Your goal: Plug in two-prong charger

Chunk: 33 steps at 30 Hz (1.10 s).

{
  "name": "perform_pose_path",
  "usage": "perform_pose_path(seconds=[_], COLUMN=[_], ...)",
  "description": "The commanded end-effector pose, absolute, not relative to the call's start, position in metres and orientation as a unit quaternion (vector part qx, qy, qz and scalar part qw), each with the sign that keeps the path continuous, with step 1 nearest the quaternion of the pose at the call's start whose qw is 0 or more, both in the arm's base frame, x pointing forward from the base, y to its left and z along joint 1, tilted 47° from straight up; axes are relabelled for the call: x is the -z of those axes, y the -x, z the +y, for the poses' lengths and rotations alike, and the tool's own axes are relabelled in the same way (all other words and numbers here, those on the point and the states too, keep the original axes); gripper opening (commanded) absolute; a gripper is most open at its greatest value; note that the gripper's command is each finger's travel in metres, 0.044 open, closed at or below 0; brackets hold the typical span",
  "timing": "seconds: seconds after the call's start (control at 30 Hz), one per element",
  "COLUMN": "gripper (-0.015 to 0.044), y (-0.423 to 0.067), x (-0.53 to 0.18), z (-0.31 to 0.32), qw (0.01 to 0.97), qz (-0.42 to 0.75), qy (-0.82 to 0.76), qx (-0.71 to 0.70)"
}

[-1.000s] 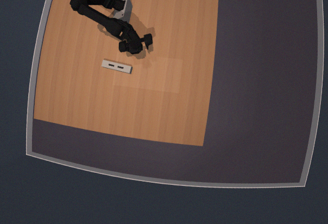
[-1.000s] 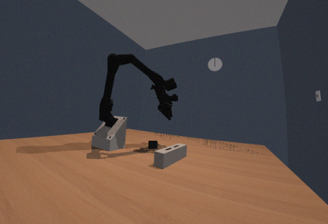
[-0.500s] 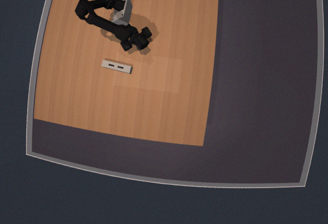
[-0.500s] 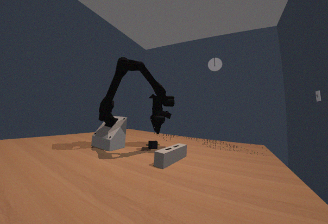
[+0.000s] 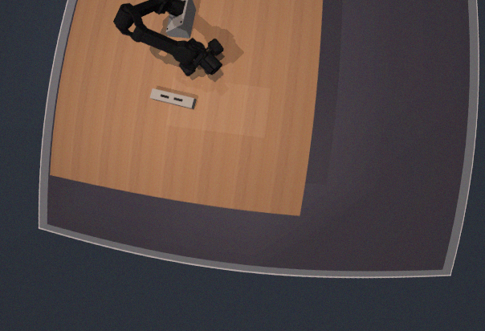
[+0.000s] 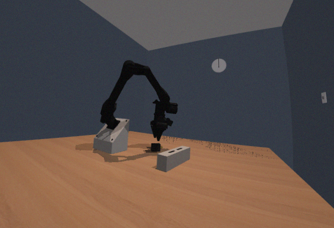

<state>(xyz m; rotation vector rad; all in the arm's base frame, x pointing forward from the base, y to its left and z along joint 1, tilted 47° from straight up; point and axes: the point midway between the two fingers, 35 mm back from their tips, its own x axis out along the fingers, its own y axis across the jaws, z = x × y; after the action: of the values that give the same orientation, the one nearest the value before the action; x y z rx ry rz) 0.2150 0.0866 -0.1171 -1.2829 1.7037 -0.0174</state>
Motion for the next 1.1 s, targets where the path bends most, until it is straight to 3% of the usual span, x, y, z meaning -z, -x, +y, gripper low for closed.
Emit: perform_pose_path(seconds=[0.0, 1.07], gripper=[0.0440, 0.0440], y=[-0.212, -0.216], x=[0.122, 0.154], z=[0.079, 0.044], qw=[0.476, 0.476], qz=[0.701, 0.701], qy=[0.531, 0.531], qx=[0.008, 0.009])
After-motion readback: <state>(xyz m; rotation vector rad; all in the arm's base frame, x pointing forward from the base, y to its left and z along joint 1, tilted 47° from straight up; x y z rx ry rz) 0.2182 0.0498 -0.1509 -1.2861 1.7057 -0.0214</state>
